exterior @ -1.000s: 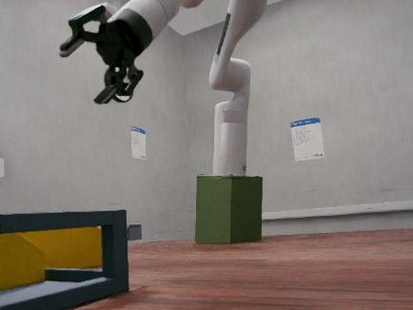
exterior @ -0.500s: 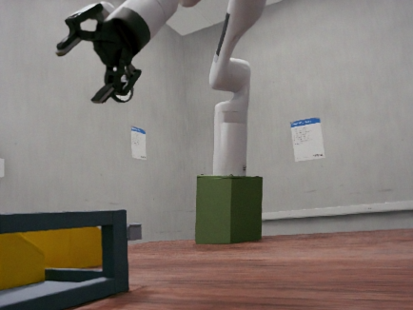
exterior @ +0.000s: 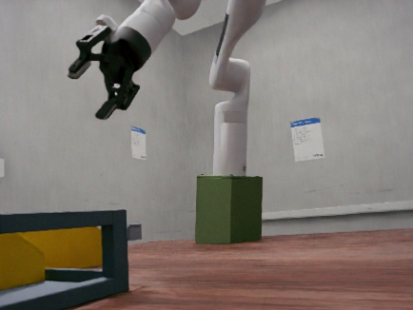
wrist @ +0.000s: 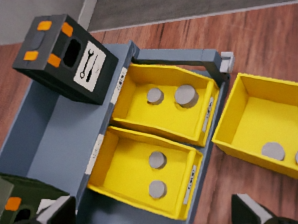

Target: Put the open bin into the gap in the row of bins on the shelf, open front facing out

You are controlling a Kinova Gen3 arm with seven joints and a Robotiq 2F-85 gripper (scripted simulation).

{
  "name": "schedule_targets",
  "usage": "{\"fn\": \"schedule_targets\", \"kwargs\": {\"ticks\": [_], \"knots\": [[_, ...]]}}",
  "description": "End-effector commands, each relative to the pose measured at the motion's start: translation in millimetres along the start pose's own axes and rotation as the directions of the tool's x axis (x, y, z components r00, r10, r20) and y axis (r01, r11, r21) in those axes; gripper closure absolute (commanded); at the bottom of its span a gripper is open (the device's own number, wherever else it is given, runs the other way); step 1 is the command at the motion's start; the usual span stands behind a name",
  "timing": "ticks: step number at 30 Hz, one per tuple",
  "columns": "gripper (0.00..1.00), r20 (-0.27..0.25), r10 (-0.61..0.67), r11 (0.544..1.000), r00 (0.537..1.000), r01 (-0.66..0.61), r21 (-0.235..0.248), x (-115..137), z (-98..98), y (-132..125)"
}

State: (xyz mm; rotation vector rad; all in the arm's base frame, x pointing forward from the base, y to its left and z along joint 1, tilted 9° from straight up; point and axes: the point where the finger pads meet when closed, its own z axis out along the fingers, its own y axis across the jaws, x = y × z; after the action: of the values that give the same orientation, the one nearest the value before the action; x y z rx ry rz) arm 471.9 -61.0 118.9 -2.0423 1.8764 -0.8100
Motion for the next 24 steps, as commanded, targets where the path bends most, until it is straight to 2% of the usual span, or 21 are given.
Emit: {"fn": "schedule_targets", "kwargs": {"ticks": [1,9,14,24], "knots": [[0.0,0.02,-0.069,0.997,0.997,0.068,0.047,2.6,2.5,10.0],[0.0,0.02,-0.069,0.997,0.997,0.068,0.047,2.6,2.5,10.0],[0.0,0.077,-0.315,0.949,0.946,0.31,0.063,10.0,10.3,62.5],[0.0,0.077,-0.315,0.949,0.946,0.31,0.063,10.0,10.3,62.5]]}}
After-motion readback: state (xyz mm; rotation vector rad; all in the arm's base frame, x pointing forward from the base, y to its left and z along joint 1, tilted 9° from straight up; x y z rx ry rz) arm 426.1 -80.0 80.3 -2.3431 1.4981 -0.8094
